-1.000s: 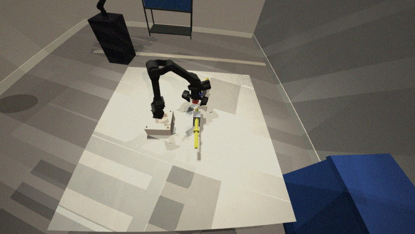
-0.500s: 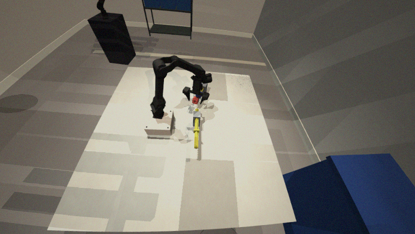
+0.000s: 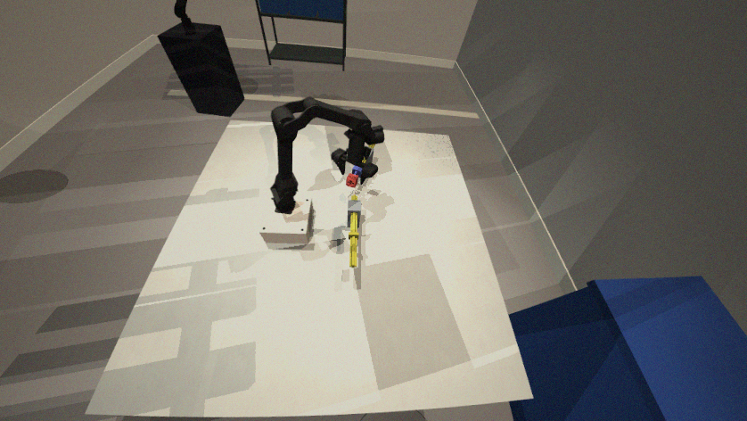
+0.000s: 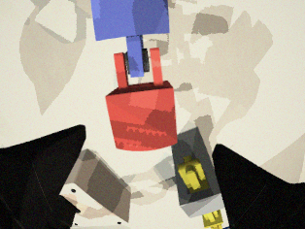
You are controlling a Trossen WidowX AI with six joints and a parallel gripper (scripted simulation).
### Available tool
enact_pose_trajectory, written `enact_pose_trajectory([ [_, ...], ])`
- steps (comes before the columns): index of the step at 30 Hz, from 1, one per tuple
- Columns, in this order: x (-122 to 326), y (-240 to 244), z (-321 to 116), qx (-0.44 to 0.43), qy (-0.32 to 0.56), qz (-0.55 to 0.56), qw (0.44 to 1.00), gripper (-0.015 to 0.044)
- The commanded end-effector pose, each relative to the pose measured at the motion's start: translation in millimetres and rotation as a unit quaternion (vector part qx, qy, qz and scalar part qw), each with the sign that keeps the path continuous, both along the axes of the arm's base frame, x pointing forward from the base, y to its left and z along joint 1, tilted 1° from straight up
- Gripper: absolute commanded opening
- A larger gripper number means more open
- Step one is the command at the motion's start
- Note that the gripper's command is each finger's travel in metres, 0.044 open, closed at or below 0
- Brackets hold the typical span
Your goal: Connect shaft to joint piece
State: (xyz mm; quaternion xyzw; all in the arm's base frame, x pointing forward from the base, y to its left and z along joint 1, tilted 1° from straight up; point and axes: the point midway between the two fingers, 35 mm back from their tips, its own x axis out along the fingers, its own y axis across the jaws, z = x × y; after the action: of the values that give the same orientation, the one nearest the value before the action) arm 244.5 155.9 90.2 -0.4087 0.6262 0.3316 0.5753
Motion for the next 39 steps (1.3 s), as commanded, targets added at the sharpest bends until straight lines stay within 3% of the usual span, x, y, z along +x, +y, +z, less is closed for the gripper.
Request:
enact_pose_trajectory([
  [1, 1, 0, 13, 0.011, -0.008, -0.058, 0.998, 0.0440],
  [13, 0, -3, 59, 0.043, -0.030, -0.258, 0.965, 0.0440],
  [27, -9, -12, 109, 0.075, -0.039, -0.468, 0.880, 0.0440],
  [32, -9, -13, 108, 0.075, -0.039, -0.470, 0.879, 0.0440],
  [39, -13, -39, 71, 0.073, -0.040, -0.470, 0.879, 0.0440],
])
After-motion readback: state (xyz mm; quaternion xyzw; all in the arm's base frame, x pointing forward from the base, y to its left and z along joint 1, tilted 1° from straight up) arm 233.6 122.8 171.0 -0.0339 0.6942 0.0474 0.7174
